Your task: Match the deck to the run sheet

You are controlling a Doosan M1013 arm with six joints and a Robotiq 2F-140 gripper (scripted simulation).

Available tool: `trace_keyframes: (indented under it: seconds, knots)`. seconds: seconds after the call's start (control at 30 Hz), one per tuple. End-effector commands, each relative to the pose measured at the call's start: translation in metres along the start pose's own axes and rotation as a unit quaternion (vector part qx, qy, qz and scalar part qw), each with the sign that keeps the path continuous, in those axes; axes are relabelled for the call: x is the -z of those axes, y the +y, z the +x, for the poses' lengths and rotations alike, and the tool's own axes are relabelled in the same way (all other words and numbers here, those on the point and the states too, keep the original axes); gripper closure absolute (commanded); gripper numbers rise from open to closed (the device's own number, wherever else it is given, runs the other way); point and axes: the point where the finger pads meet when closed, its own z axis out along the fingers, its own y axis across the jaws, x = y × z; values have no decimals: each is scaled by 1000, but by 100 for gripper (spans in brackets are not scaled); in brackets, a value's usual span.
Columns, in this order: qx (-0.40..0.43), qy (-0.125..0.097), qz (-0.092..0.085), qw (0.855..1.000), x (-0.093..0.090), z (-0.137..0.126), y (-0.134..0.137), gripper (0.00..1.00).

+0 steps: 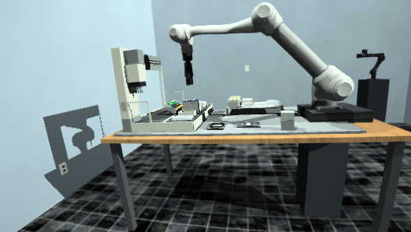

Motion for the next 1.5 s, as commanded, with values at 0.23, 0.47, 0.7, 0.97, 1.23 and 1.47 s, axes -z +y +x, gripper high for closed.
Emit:
trace_keyframes:
  seconds: [0.23,0.47,0.7,0.97,1.23,1.47]
  knots:
    - [0,1,0,1000,14,0,0,34]
    - [0,1,0,1000,25,0,0,34]
    - [0,1,0,1000,34,0,0,34]
    - [0,1,0,1000,47,0,0,34]
    - [0,1,0,1000,49,-14,0,34]
    - [0,1,0,1000,43,-44,0,34]
